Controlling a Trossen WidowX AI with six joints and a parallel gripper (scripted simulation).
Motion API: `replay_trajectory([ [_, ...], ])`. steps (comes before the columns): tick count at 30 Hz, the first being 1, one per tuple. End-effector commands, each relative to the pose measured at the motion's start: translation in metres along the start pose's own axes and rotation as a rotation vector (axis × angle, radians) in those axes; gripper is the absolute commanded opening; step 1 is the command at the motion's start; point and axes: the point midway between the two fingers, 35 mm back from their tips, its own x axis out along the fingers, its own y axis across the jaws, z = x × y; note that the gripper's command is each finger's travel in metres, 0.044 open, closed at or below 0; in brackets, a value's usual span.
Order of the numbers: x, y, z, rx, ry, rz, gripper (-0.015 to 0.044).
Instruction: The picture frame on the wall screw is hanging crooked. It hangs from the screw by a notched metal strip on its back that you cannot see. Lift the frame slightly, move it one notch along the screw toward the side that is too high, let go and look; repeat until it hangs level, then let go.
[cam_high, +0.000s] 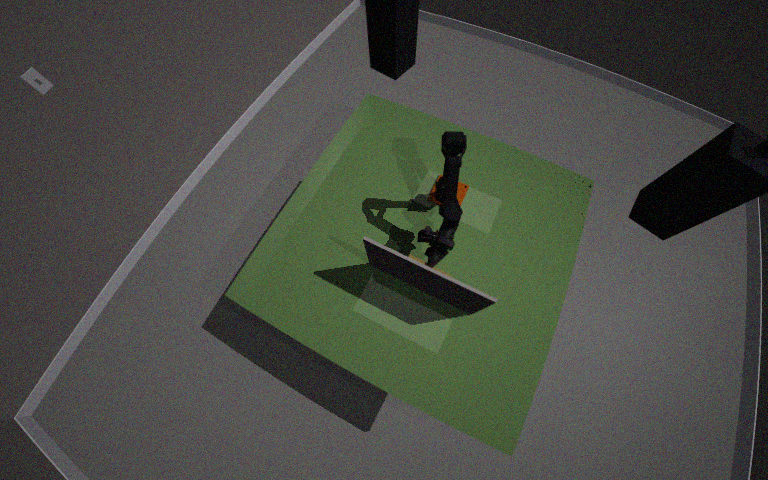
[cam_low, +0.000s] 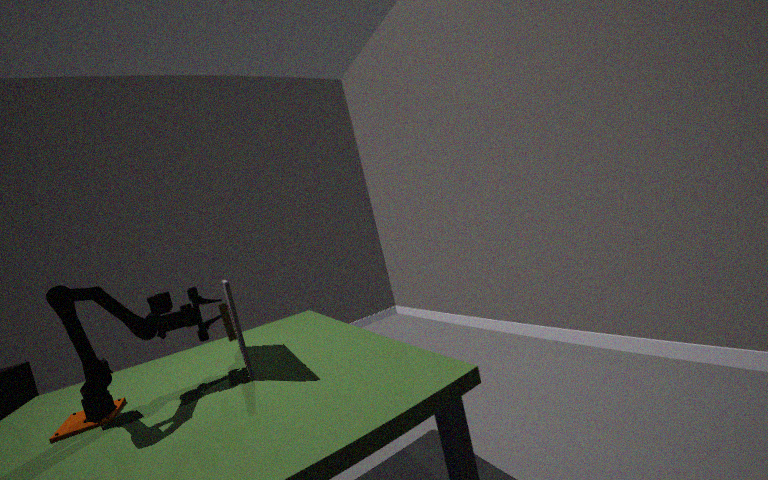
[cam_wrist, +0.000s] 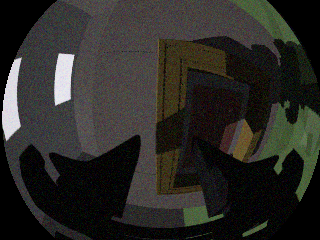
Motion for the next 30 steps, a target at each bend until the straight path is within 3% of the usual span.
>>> replay_trajectory([
  [1,0.0002,0.0009,-0.0008,0.005,0.005,0.002,0.0181],
  [5,0.0002,0.0009,-0.0008,0.005,0.005,0.002,0.0076],
  [13,0.0002,0.0009,-0.0008,0.005,0.005,0.002,0.0003],
  [30,0.0,0.0032,0.0001,0.005,0.005,0.002,0.0],
])
